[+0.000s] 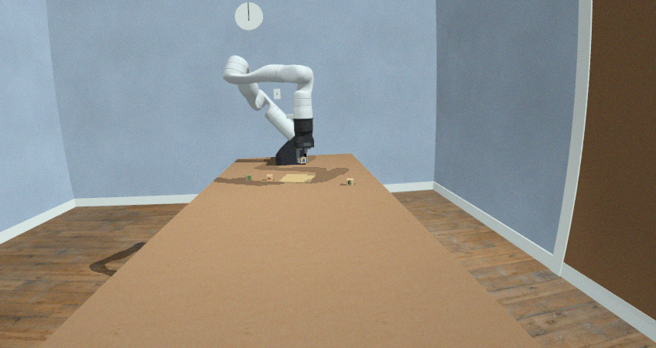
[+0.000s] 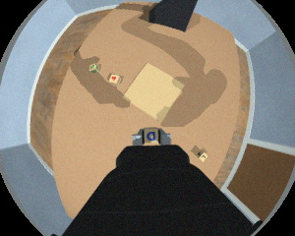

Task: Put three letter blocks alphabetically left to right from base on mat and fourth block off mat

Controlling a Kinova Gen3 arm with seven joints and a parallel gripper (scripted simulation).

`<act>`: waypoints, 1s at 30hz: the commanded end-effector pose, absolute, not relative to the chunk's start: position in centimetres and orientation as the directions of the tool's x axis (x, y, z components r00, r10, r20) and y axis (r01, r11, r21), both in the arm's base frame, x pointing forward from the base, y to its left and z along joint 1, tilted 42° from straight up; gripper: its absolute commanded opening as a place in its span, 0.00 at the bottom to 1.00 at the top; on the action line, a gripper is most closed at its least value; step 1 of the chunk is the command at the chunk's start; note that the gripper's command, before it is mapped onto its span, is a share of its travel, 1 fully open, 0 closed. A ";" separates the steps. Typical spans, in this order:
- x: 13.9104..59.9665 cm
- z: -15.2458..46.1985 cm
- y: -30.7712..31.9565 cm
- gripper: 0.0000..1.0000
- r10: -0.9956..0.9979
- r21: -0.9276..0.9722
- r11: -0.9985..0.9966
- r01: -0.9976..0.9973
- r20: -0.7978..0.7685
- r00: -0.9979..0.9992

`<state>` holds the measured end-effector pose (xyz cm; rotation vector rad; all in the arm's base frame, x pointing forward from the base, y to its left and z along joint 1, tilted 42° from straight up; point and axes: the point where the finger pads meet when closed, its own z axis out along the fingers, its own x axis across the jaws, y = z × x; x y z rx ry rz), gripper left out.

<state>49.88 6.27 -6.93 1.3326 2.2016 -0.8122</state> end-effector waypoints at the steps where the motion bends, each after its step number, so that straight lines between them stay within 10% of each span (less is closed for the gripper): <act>1: 48.7 -6.9 6.9 0.49 0.651 -0.235 0.350 0.907 -0.636 -0.416; 30: 38.8 -7.0 6.5 0.49 0.723 -0.042 0.147 0.988 -0.677 -0.136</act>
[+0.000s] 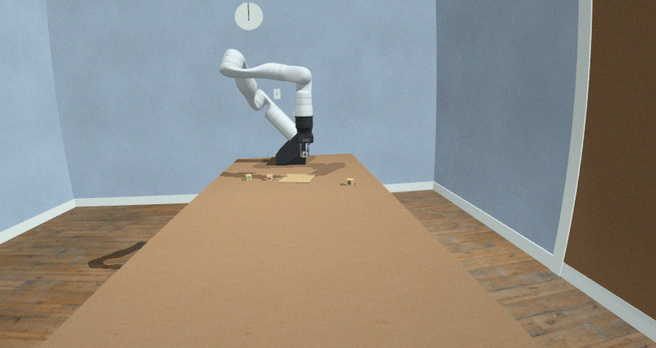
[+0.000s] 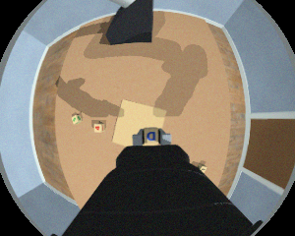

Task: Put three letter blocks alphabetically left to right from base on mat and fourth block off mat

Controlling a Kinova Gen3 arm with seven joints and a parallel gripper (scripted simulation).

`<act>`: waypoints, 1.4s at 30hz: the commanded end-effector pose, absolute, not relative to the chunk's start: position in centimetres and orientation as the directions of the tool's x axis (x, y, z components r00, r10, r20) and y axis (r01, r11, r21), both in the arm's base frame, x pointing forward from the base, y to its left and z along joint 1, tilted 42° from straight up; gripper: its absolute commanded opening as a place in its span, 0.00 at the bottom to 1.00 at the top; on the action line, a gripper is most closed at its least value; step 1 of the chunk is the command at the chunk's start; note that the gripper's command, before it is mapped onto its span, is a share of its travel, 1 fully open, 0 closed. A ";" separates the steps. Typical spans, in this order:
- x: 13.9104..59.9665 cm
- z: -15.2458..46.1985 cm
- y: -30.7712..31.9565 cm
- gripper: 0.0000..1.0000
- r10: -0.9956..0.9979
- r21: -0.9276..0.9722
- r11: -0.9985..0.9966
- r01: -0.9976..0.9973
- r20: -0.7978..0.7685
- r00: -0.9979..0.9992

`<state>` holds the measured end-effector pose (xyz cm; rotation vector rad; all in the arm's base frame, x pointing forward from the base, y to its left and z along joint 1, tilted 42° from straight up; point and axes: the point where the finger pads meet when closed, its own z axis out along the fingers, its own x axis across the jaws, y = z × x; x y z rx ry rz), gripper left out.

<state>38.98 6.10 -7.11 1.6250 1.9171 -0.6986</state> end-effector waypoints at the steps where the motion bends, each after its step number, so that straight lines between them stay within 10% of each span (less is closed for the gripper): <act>1: 38.8 -7.0 6.5 0.49 0.723 -0.042 0.147 0.988 -0.677 -0.136; 42: 39.4 -13.4 0.8 0.49 0.725 -0.040 0.146 0.988 -0.676 -0.134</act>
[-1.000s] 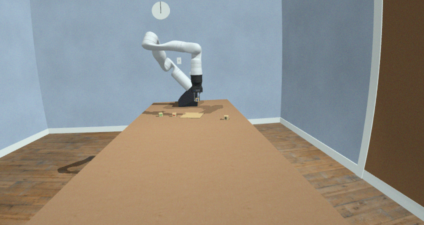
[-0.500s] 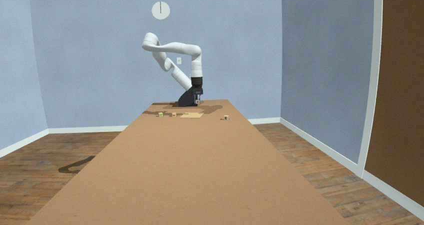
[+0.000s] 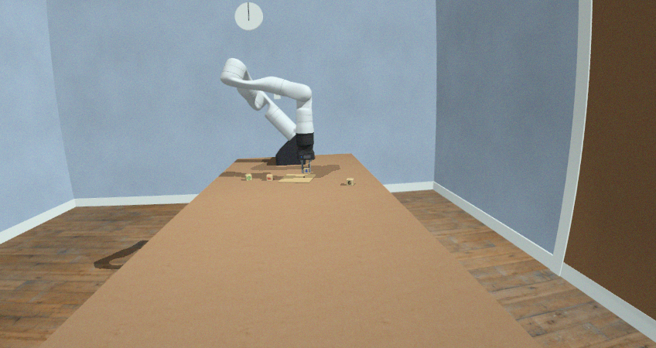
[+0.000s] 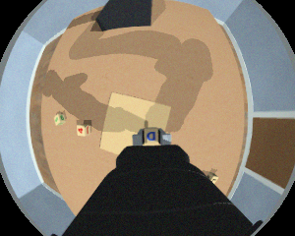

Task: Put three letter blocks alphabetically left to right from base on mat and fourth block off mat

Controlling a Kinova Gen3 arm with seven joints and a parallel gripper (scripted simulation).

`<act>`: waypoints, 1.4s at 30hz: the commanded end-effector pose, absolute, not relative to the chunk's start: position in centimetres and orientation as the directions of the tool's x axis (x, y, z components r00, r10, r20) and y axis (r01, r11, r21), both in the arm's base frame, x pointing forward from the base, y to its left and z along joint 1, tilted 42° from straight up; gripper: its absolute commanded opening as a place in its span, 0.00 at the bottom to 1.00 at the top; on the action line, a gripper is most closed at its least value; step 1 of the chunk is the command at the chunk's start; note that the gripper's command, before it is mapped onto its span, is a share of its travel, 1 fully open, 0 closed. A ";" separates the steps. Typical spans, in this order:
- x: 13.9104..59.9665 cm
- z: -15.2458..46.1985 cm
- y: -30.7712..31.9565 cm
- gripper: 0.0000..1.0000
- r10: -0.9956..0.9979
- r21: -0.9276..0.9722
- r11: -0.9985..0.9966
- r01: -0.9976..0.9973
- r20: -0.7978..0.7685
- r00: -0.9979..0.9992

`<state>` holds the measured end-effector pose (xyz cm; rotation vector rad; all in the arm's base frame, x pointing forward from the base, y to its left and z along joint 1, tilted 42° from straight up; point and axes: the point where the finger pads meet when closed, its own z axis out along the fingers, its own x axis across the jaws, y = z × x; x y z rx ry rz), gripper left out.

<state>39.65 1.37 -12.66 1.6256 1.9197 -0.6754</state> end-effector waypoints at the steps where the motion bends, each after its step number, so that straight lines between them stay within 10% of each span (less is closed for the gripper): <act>1: 39.4 -13.6 0.7 0.49 0.725 -0.040 0.146 0.988 -0.676 -0.134; 42: 39.4 -14.2 0.2 0.49 0.725 -0.040 0.146 0.988 -0.676 -0.134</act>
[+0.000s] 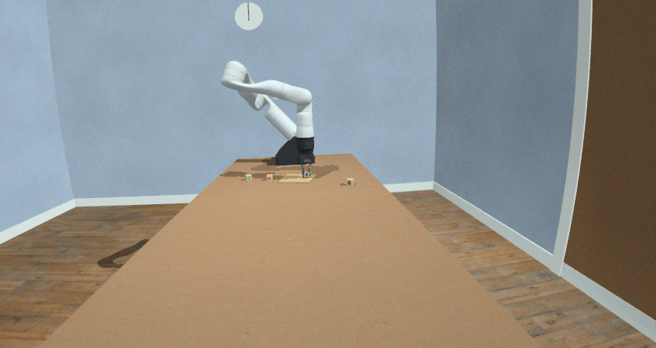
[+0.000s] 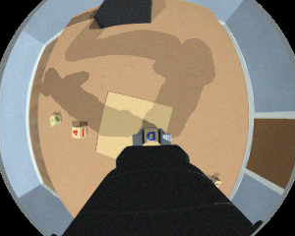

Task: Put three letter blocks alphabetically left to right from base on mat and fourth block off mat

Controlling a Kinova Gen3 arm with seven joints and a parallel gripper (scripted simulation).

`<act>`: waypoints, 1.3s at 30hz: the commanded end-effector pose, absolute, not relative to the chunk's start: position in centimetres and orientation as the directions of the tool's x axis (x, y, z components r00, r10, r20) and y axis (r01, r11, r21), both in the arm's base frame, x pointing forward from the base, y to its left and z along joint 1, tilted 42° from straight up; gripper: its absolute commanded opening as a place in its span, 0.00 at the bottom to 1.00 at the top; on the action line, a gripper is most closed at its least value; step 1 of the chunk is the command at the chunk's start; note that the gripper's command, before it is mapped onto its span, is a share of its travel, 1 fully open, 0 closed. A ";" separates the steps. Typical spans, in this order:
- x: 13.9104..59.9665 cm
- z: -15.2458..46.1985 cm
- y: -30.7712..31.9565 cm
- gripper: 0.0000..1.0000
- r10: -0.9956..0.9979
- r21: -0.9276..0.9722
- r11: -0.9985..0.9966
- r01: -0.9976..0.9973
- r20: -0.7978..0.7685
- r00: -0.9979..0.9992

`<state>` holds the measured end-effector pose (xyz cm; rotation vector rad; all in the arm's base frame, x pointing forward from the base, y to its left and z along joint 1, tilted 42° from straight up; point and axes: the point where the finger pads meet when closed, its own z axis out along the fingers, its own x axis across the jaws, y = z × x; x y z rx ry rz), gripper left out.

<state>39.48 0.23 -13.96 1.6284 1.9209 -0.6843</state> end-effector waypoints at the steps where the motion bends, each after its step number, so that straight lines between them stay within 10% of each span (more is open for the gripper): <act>1: 39.4 -14.2 0.2 0.49 0.725 -0.040 0.146 0.988 -0.676 -0.134; 39: 39.1 -14.1 0.1 0.49 0.724 -0.041 0.148 0.988 -0.676 -0.136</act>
